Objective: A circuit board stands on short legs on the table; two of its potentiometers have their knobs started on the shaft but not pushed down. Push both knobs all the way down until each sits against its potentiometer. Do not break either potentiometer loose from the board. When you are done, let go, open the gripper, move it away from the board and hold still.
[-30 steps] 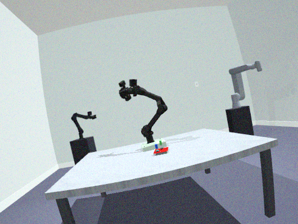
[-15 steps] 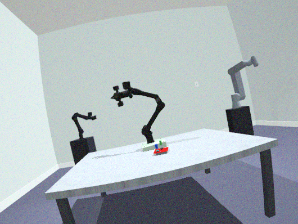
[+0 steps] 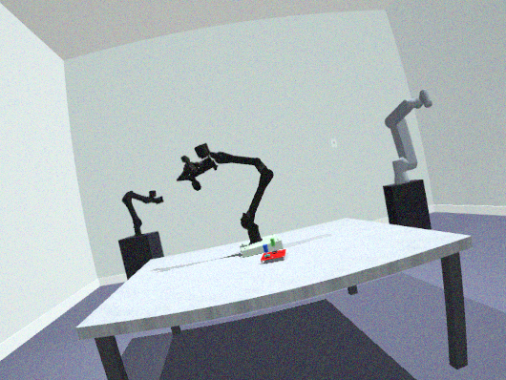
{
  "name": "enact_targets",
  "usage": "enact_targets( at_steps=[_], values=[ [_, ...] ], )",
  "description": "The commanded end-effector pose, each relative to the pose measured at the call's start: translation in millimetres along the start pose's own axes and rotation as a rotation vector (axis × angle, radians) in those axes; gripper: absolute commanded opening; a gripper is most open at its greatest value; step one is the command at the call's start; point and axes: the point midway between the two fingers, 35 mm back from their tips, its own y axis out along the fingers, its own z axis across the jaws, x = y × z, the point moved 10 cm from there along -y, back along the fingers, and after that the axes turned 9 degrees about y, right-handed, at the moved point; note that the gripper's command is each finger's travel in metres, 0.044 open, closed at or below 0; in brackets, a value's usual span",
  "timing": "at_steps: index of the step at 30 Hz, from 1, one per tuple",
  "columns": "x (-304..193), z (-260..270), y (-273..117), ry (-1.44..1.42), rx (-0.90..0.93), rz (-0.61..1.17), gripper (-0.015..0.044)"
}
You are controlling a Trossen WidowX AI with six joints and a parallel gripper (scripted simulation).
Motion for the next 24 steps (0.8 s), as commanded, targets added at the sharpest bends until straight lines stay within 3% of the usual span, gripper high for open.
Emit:
enact_targets(
  at_steps=[1, 11, 24],
  values=[
    [14, 13, 11, 0.066, 0.096, -0.049, 0.0000],
    [60, 61, 22, 0.195, 0.355, -0.160, 0.0000],
    [121, 131, 1, 0.325, 0.743, -0.183, 0.0000]
  ],
)
